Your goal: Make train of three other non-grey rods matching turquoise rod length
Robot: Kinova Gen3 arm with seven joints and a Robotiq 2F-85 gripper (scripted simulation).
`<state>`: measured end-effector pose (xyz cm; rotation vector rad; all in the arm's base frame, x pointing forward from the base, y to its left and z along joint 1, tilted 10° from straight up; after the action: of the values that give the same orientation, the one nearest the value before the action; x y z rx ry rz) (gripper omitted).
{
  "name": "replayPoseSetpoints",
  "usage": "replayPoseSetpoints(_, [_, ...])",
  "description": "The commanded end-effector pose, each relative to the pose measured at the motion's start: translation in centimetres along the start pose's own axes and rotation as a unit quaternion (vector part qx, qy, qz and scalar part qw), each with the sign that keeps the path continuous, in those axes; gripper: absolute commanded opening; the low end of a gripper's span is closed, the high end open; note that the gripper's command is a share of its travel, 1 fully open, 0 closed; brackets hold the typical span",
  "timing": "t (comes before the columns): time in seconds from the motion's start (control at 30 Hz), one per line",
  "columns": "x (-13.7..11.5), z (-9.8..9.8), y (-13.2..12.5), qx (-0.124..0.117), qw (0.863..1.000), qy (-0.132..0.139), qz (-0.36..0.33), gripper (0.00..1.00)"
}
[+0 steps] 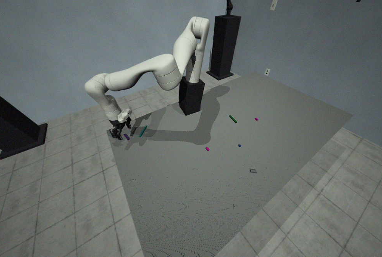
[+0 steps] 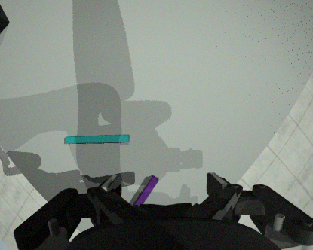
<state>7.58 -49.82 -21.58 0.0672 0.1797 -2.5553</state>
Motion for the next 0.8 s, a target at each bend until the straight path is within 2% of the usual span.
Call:
replayPoseSetpoints(0.0, [-3.7,0.7,2.0,0.004,1.000,-0.004,0.019,1.00])
replayPoseSetpoints(0.07, [-3.7,0.7,2.0,0.004,1.000,-0.004,0.019,1.00])
replayPoseSetpoints(0.13, [-6.5,0.9,3.0,0.007,1.000,-0.006,0.019,1.00])
replayPoseSetpoints(0.57, [-17.8,1.6,5.4,0.014,1.000,-0.008,0.019,1.00])
replayPoseSetpoints(0.63, [-17.8,1.6,5.4,0.014,1.000,-0.008,0.019,1.00])
replayPoseSetpoints(0.67, [-19.9,1.7,5.5,0.015,1.000,-0.008,0.019,1.00])
replayPoseSetpoints(0.77, [-22.6,1.8,5.5,0.017,1.000,-0.007,0.019,1.00])
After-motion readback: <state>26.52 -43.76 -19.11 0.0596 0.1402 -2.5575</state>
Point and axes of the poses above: the point where the finger pads meet when closed, its own z axis back along the fingers, its own y axis across the jaws, x = y × z, the point moved 2 cm from there along z, back along the fingers, and after that the axes turned 11 degrees about -z, right-handed, at the moved point
